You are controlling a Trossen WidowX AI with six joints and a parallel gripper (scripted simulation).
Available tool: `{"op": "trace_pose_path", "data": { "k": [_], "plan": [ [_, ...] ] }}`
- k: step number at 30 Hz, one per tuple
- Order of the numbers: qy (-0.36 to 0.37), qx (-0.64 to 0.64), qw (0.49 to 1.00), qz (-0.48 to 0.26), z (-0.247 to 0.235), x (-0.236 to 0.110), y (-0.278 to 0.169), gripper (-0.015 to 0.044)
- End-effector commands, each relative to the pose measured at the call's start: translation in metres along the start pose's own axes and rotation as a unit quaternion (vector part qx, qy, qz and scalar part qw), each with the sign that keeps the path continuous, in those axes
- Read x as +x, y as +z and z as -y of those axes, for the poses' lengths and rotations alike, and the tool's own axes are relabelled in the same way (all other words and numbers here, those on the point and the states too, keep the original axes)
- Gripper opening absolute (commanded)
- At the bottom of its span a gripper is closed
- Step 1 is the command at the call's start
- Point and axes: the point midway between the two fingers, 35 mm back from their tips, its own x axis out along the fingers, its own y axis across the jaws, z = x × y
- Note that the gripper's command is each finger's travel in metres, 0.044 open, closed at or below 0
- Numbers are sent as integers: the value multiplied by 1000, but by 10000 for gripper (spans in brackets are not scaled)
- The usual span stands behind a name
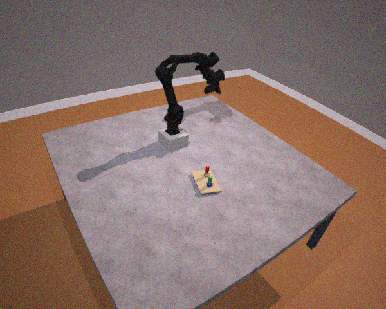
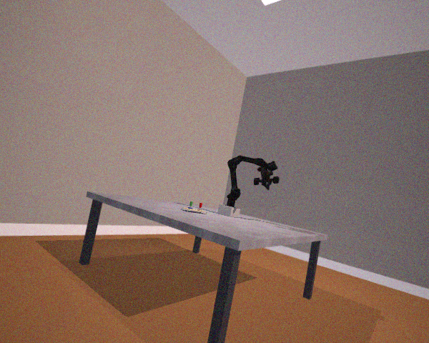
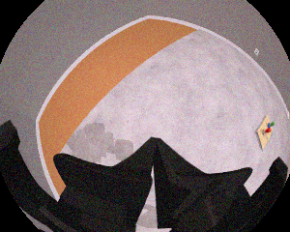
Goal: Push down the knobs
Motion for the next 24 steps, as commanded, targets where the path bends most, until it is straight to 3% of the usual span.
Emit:
{"op": "trace_pose_path", "data": {
  "k": [1, 14, 24],
  "plan": [
    [-63, 36, 997, -6, 31, 26, 32, 0],
    [-186, 171, 967, -24, 135, 64, 96, 0],
    [-273, 290, 915, -65, 265, 79, 126, 0]
  ]
}}
